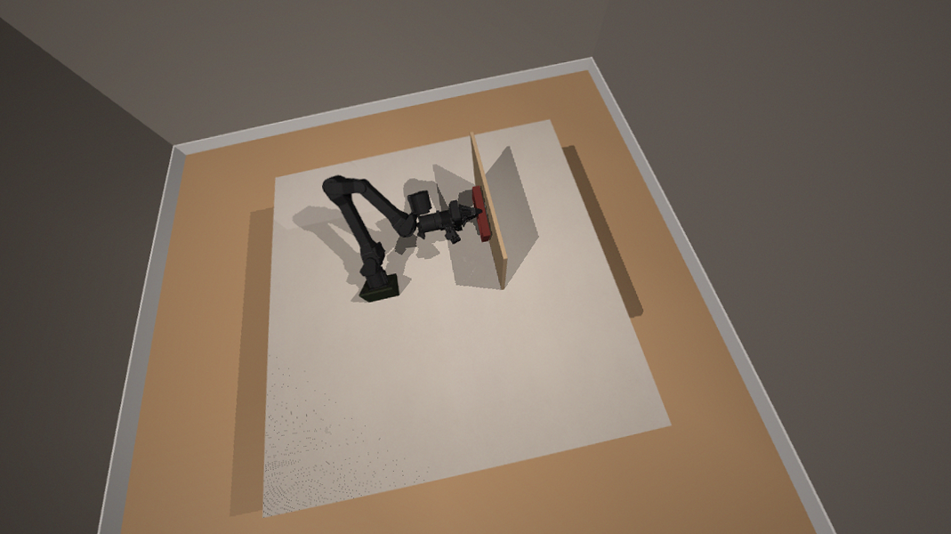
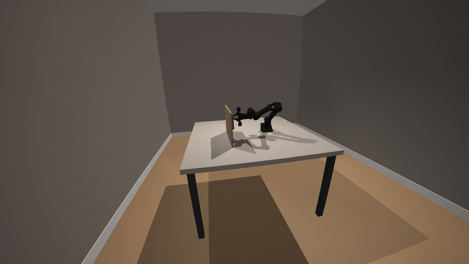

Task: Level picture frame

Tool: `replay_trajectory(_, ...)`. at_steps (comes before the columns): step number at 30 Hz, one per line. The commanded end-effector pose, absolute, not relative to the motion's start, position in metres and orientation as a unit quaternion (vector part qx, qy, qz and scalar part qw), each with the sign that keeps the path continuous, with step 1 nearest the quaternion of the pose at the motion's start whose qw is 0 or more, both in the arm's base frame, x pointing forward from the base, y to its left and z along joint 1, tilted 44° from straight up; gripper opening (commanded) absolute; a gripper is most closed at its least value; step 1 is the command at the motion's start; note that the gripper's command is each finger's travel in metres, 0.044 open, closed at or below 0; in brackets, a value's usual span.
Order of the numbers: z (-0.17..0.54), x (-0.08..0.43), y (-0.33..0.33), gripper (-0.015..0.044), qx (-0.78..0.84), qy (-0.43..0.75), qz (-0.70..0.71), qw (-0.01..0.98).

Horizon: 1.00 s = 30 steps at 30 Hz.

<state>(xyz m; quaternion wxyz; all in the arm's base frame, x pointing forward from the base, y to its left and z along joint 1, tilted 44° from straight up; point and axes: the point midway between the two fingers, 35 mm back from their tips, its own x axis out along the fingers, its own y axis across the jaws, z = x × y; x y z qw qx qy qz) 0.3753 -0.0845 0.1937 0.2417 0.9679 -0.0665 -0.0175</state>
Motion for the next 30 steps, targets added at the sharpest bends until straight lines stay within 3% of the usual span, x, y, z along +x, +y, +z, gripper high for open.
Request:
replay_trajectory(1,0.1971,0.3744,-0.0889,0.0,0.968,-0.073,-0.015,0.24)
replay_trajectory(30,0.1988,0.3739,-0.0921,0.0,0.968,-0.073,-0.015,0.24)
